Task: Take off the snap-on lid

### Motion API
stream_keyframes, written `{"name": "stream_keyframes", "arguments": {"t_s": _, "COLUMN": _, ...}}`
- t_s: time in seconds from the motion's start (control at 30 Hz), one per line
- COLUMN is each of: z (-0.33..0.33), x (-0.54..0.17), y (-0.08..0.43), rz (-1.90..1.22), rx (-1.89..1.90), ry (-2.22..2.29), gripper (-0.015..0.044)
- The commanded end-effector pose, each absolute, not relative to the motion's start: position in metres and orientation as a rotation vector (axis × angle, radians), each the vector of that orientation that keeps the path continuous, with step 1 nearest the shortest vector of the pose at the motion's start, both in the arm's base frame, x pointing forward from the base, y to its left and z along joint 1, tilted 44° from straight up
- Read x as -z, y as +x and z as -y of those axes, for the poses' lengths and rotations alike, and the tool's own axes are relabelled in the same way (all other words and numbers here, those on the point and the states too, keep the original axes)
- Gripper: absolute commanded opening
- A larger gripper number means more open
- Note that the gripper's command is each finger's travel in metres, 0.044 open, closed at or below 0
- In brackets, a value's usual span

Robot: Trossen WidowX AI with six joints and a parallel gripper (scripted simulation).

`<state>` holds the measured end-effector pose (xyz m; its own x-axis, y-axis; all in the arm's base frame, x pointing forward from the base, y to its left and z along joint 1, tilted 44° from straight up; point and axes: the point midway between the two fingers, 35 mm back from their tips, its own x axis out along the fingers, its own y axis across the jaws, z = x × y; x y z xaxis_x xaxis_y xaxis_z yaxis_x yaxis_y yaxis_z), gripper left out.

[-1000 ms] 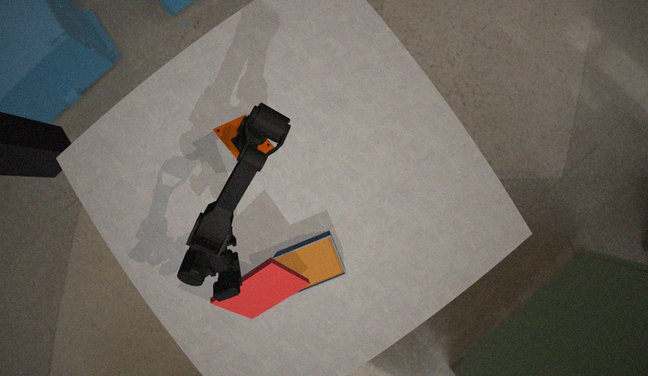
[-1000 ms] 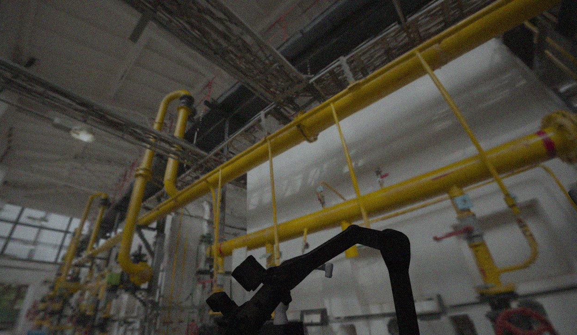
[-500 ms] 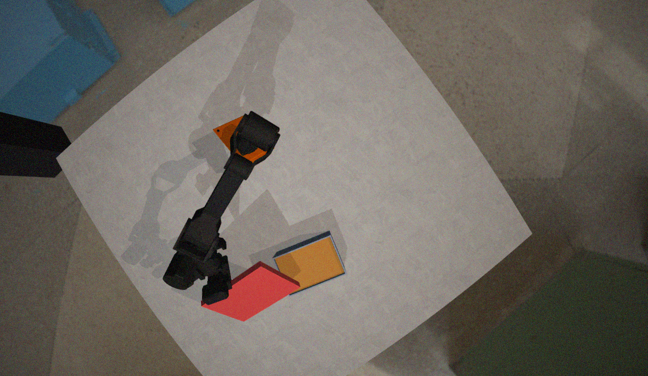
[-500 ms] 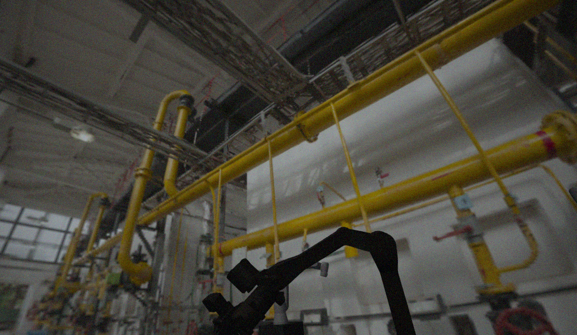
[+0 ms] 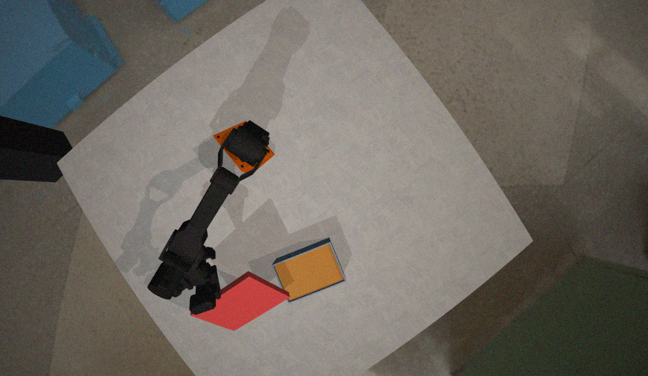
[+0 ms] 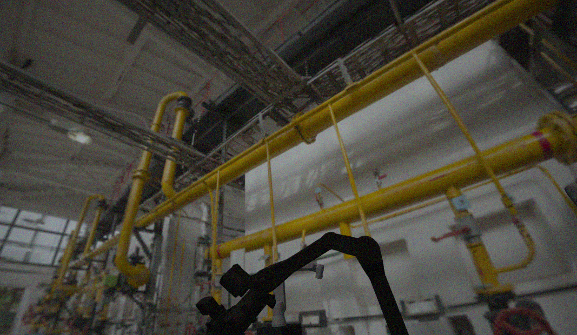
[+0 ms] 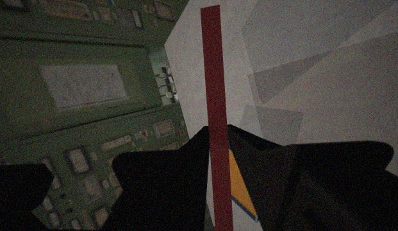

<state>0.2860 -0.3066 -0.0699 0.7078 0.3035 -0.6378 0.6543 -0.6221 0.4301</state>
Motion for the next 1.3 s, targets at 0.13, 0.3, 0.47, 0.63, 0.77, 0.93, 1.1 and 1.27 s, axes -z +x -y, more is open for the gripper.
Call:
{"name": "stream_keyframes", "arguments": {"t_s": 0.13, "z": 0.322, "x": 0.078, "y": 0.281, "rz": -0.716, "rx": 0.671, "ry": 2.247, "gripper": 0.0}}
{"name": "stream_keyframes", "arguments": {"t_s": 0.3, "z": 0.329, "x": 0.084, "y": 0.278, "rz": -0.716, "rx": 0.671, "ry": 2.246, "gripper": 0.0}}
{"name": "stream_keyframes", "arguments": {"t_s": 0.47, "z": 0.336, "x": 0.09, "y": 0.275, "rz": -0.715, "rx": 0.672, "ry": 2.245, "gripper": 0.0}}
{"name": "stream_keyframes", "arguments": {"t_s": 0.63, "z": 0.343, "x": 0.096, "y": 0.272, "rz": -0.715, "rx": 0.672, "ry": 2.244, "gripper": 0.0}}
{"name": "stream_keyframes", "arguments": {"t_s": 0.77, "z": 0.349, "x": 0.101, "y": 0.269, "rz": -0.715, "rx": 0.672, "ry": 2.244, "gripper": 0.0}}
{"name": "stream_keyframes", "arguments": {"t_s": 0.93, "z": 0.35, "x": 0.103, "y": 0.269, "rz": -0.715, "rx": 0.672, "ry": 2.244, "gripper": 0.0}}
{"name": "stream_keyframes", "arguments": {"t_s": 1.1, "z": 0.344, "x": 0.105, "y": 0.269, "rz": -0.715, "rx": 0.672, "ry": 2.244, "gripper": 0.0}}
{"name": "stream_keyframes", "arguments": {"t_s": 1.27, "z": 0.338, "x": 0.109, "y": 0.269, "rz": -0.715, "rx": 0.672, "ry": 2.244, "gripper": 0.0}}
